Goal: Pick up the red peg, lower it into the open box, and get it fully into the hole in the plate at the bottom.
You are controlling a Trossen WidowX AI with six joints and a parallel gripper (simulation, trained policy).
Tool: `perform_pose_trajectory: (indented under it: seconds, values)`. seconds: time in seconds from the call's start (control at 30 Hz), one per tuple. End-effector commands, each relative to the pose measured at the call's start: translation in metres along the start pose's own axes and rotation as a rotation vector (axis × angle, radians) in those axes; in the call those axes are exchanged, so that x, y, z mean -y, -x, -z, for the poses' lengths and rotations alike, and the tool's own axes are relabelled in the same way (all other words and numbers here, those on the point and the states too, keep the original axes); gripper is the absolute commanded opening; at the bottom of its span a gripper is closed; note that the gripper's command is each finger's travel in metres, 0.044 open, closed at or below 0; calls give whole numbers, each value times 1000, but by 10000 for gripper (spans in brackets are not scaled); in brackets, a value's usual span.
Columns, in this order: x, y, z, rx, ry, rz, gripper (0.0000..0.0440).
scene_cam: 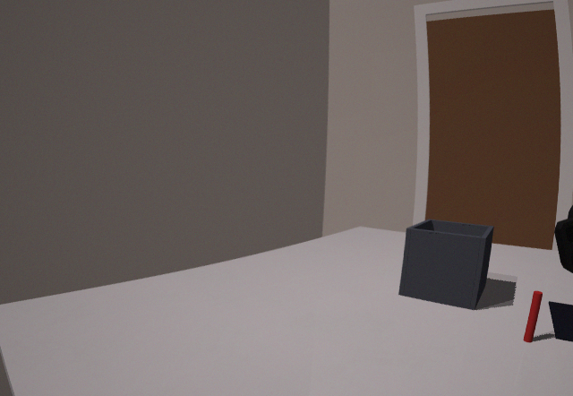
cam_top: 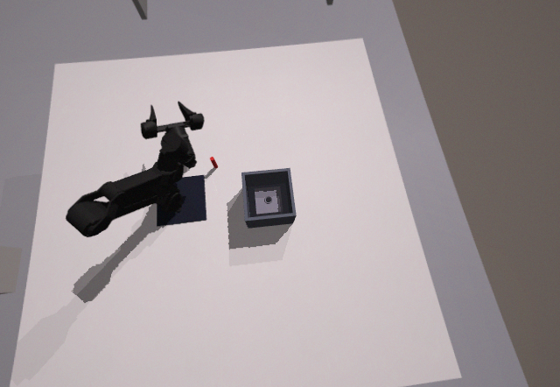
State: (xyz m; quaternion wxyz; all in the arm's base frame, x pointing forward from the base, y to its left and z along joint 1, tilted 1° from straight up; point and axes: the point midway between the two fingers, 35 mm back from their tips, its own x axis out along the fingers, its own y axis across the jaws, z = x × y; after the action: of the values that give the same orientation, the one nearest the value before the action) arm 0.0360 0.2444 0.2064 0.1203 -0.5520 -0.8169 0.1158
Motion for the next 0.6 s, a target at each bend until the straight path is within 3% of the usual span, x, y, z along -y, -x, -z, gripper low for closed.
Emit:
perform_pose_trajectory:
  seconds: [0.0, 0.07, 0.57]
  values:
    - [-4, 0, 2, -6, -29, -18, 421]
    - [-10, 1, 6, -18, -89, -52, 440]
    - [-56, 17, 33, -142, -548, -267, 440]
